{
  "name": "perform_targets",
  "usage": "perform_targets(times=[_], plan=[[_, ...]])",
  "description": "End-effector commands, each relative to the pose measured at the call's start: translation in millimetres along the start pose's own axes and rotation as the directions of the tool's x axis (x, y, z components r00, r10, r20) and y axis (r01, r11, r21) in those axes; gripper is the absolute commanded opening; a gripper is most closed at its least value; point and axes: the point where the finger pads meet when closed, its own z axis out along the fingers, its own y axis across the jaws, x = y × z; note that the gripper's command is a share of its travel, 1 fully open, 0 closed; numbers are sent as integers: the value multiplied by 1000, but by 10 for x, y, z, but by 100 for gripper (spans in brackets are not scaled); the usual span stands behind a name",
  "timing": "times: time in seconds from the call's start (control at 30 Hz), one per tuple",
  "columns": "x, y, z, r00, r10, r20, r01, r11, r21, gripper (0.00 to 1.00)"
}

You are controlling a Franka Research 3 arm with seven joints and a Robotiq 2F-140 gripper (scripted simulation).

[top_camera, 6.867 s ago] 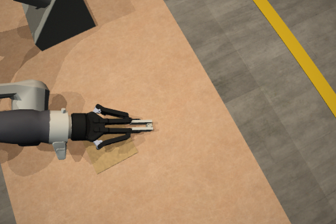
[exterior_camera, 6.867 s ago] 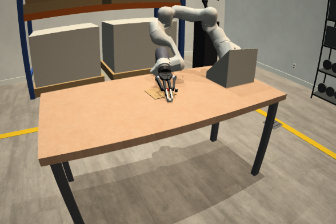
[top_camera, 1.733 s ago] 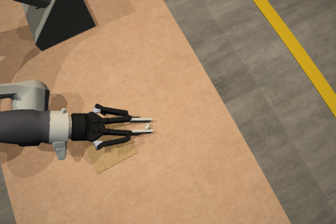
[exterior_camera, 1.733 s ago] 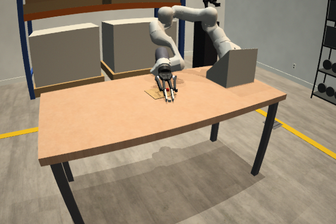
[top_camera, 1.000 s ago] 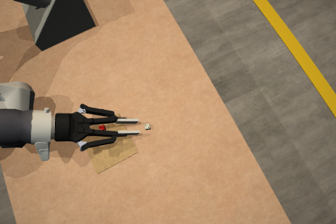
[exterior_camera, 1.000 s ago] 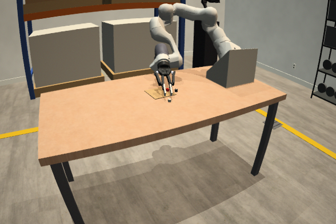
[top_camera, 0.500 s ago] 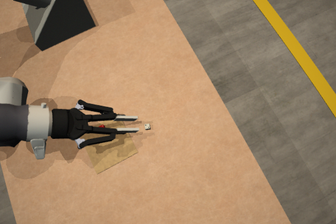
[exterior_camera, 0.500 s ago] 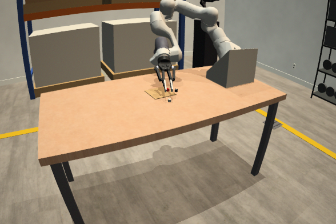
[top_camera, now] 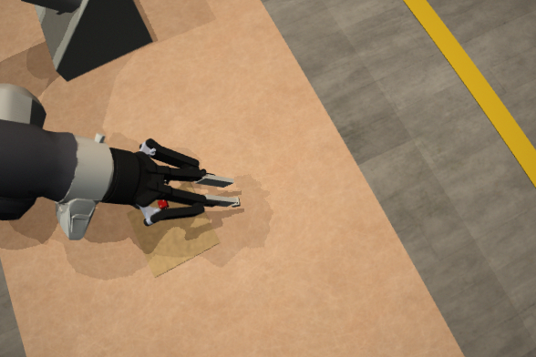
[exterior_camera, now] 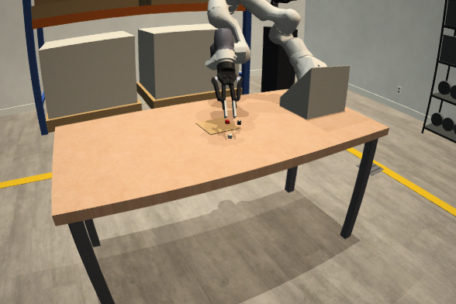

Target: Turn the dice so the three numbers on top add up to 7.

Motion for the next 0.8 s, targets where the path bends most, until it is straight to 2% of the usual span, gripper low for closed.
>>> perform_targets(times=[0.0,0.27,0.4,0.47,0.53,0.77], plan=[[73,2,39,985,57,-163,-60,998,-13,19],[-100,-12,-15,949,52,-311,-59,998,-13,19],[-210,-23,-45,914,49,-403,-59,998,-13,19],[-210,-23,-45,914,49,-403,-59,998,-13,19],[-294,-30,-70,881,46,-470,-59,998,-13,19],[-454,-40,-117,808,40,-588,-59,998,-13,19]])
